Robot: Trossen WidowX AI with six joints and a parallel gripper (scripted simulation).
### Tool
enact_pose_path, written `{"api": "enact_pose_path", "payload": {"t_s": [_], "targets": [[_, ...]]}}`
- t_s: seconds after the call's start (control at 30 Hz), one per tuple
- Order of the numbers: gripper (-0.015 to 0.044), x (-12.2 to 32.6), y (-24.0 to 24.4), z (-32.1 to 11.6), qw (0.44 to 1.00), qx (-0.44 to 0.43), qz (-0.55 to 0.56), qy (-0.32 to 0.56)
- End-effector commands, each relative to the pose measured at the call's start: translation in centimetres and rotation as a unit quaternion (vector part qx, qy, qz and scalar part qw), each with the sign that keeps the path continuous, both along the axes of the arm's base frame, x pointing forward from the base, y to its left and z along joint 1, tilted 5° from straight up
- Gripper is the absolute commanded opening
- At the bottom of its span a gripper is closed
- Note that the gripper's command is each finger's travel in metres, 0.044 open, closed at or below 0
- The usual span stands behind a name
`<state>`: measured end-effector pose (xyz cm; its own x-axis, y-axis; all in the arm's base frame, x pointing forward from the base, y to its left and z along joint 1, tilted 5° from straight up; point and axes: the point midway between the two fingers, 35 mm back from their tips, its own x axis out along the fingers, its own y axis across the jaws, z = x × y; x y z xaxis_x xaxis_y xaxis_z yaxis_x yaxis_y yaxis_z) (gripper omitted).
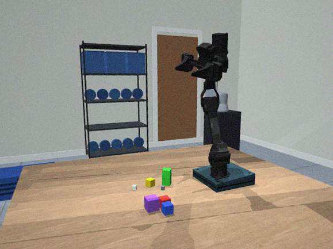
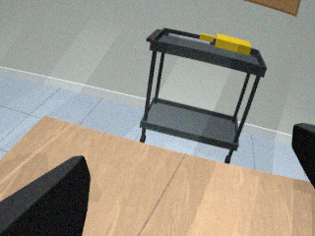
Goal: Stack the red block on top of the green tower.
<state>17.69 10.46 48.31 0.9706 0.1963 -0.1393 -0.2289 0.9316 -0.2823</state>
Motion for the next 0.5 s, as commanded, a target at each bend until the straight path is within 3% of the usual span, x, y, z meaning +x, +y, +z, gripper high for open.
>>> {"api": "enact_pose_path", "payload": {"t_s": [0.0, 0.17, 0.47], "targets": [[0.0426, 0.0, 0.1, -0.1, 1.0, -0.001, 0.0, 0.001], [0.044, 1.5, 1.9, -2.1, 0.999, -0.016, -0.003, 0.033], [0.044, 6.9, 5.3, -10.7, 0.983, -0.058, -0.026, 0.172]]}}
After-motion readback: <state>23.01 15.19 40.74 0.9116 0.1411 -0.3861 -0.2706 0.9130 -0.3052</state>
